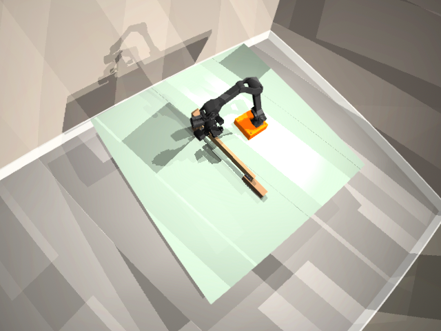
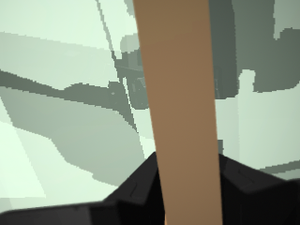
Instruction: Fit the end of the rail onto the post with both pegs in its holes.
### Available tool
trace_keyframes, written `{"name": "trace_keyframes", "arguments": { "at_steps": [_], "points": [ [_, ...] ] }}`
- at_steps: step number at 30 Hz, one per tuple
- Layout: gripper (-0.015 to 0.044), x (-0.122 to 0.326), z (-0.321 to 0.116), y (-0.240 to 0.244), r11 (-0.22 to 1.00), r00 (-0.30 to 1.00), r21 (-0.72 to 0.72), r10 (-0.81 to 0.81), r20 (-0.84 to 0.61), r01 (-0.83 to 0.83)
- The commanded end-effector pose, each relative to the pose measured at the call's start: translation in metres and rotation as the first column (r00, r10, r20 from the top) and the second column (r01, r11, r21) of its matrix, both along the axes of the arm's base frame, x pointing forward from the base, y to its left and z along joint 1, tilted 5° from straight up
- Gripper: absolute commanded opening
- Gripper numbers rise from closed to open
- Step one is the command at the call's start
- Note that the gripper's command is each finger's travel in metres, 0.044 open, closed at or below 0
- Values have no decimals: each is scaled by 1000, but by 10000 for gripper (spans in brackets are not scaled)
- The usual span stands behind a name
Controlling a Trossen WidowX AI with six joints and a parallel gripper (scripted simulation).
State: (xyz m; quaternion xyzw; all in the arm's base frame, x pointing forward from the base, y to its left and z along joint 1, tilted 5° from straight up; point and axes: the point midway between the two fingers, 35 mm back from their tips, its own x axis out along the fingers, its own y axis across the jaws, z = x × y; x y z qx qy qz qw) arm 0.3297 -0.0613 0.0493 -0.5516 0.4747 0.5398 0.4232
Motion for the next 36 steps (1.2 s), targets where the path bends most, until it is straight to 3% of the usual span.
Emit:
{"name": "trace_keyframes", "arguments": {
  "at_steps": [1,36],
  "points": [
    [0,3,3,-2,1000,1000,-2,2,8,-2],
    [0,5,3,-13,1000,1000,-3,2,9,-2]
  ]
}}
